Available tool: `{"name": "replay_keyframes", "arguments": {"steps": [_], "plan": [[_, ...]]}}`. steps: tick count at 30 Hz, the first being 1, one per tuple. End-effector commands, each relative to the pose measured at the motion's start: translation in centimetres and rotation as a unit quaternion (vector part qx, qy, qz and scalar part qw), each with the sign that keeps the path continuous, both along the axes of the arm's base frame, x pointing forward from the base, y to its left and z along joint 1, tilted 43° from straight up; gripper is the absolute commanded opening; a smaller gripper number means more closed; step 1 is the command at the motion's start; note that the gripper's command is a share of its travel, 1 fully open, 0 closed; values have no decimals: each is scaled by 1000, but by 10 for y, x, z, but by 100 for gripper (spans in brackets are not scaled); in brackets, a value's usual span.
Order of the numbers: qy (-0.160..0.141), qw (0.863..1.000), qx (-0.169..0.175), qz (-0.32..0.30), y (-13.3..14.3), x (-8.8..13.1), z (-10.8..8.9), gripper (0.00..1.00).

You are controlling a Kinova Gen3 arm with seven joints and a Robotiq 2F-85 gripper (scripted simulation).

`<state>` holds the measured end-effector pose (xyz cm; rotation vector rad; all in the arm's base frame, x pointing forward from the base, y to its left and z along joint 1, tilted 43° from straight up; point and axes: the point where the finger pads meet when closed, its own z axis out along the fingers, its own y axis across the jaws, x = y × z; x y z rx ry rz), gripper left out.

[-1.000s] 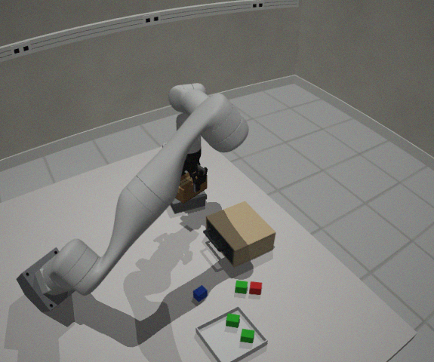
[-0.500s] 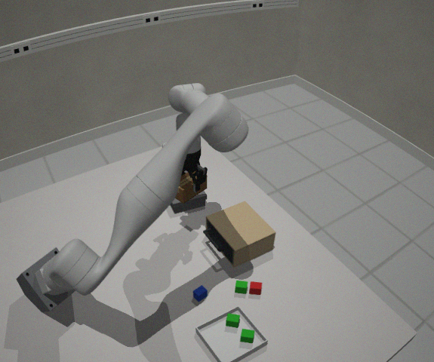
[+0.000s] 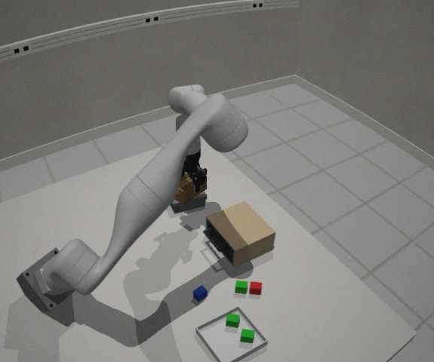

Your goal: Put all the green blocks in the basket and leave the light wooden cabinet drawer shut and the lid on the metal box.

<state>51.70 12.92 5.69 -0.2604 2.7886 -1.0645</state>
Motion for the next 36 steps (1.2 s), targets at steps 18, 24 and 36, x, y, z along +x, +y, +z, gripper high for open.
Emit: {"name": "replay_keyframes", "arguments": {"steps": [18, 24, 36], "plan": [[-5, 1000, -1, -1, -18, 8, -19, 67], [-4, 1000, -1, 0, -25, 9, -27, 67], [-4, 1000, -1, -1, -39, 14, -43, 67]]}}
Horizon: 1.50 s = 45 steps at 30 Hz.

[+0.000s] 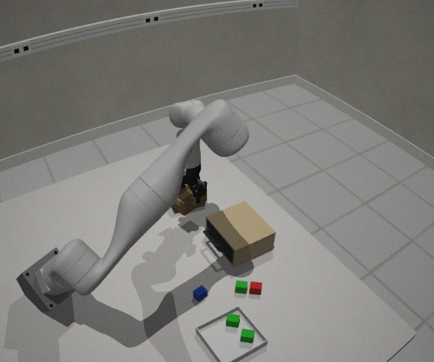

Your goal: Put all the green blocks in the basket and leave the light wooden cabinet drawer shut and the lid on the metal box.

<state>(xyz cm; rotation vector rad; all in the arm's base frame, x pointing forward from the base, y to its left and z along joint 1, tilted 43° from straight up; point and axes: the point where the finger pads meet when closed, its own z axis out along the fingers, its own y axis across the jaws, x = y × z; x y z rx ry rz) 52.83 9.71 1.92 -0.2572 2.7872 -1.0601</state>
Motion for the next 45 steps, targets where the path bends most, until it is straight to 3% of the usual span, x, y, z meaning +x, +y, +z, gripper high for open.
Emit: {"name": "replay_keyframes", "arguments": {"steps": [1, 45], "plan": [[-2, 1000, -3, -1, -8, 3, -7, 67], [-3, 1000, -5, -2, -58, 19, -61, 67]]}}
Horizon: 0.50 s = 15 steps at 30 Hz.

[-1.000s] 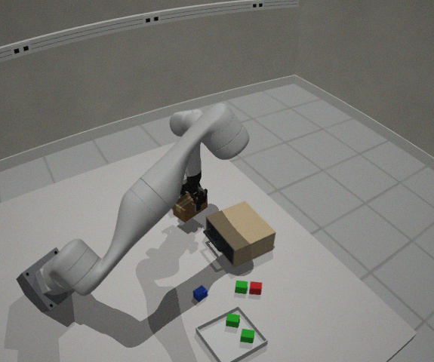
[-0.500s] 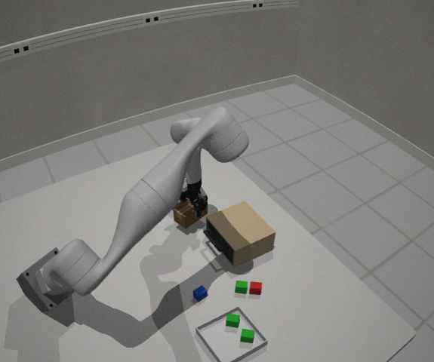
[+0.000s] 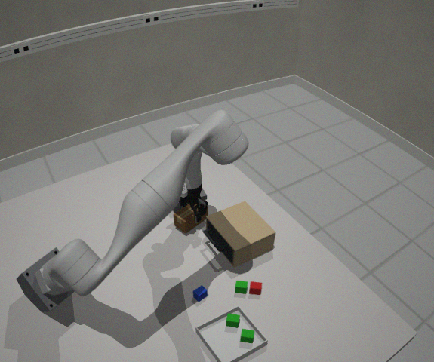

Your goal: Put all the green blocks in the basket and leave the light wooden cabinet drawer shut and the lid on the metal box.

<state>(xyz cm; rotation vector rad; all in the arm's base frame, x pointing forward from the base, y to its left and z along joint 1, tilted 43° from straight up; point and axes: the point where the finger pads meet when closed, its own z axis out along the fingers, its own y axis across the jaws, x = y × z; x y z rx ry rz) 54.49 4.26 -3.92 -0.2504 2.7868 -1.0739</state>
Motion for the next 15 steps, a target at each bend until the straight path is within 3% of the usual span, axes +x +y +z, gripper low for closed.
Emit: {"name": "replay_keyframes", "arguments": {"steps": [1, 15], "plan": [[-3, 1000, -1, 1, -4, 3, -4, 67], [-4, 1000, -1, 1, -9, 5, -9, 67]]}}
